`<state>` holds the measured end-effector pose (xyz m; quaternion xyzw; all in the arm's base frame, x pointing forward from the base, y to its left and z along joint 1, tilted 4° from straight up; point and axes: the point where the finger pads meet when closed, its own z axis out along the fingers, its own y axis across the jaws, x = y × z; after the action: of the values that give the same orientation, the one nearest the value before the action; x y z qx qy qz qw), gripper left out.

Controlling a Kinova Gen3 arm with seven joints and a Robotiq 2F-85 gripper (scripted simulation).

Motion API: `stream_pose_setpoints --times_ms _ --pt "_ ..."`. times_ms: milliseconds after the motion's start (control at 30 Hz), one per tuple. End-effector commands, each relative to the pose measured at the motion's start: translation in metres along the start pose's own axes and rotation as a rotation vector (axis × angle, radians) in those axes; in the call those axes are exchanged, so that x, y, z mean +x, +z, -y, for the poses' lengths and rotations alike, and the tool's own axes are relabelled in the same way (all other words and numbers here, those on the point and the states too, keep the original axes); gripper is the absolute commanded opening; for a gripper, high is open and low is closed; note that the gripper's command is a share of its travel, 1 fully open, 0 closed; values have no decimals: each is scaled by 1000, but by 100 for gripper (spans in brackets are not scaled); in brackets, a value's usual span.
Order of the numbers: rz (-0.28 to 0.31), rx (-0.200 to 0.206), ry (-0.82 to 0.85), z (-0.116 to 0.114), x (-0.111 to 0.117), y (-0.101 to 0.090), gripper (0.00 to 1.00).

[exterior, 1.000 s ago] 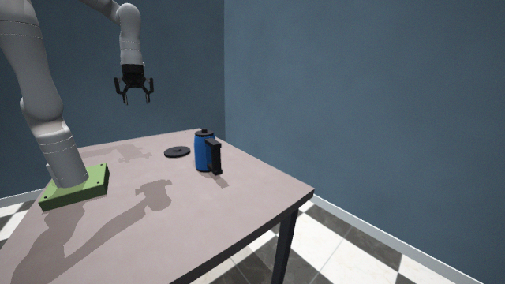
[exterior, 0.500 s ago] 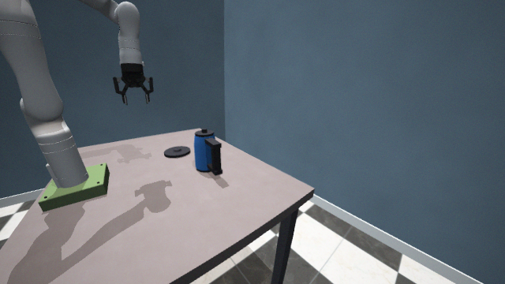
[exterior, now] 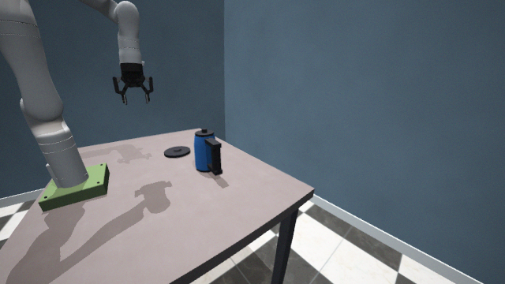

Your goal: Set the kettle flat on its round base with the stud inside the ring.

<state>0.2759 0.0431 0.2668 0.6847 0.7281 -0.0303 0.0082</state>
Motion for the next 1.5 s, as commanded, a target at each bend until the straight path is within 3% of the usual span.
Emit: stream_pose_setpoints --times_ms 0,1033,1467 --pt "0 -2 0 0 0 0 80" --pt "0 -2 1 -9 -6 0 80" --pt "0 -2 1 -38 -24 -1 80"
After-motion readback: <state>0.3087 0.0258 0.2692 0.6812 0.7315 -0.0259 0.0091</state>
